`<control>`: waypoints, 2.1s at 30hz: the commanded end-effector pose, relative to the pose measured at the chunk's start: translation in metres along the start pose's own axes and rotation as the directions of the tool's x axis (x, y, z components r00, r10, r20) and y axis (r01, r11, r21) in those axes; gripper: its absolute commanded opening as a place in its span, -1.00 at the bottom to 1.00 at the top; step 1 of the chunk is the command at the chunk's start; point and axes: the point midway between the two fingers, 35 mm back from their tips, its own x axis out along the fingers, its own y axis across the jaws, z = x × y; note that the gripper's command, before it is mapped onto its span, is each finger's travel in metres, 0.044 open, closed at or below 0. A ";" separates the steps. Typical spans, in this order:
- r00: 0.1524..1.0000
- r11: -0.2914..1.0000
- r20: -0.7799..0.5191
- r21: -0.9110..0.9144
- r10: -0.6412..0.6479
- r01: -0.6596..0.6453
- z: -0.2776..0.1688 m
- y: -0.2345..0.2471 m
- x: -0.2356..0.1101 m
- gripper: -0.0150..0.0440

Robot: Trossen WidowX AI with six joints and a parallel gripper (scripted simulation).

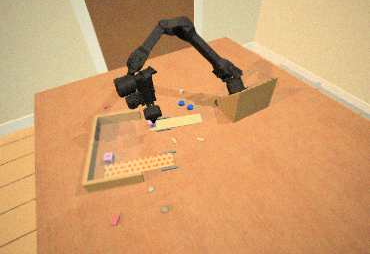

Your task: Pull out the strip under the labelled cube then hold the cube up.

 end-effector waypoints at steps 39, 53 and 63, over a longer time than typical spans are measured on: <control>1.000 1.000 -0.005 -0.005 -0.003 0.003 0.005 -0.002 0.054 0.18; 1.000 1.000 -0.006 -0.006 -0.003 0.003 -0.002 0.000 0.048 -0.49; 1.000 1.000 -0.009 -0.012 -0.004 0.004 -0.051 0.004 0.013 -0.49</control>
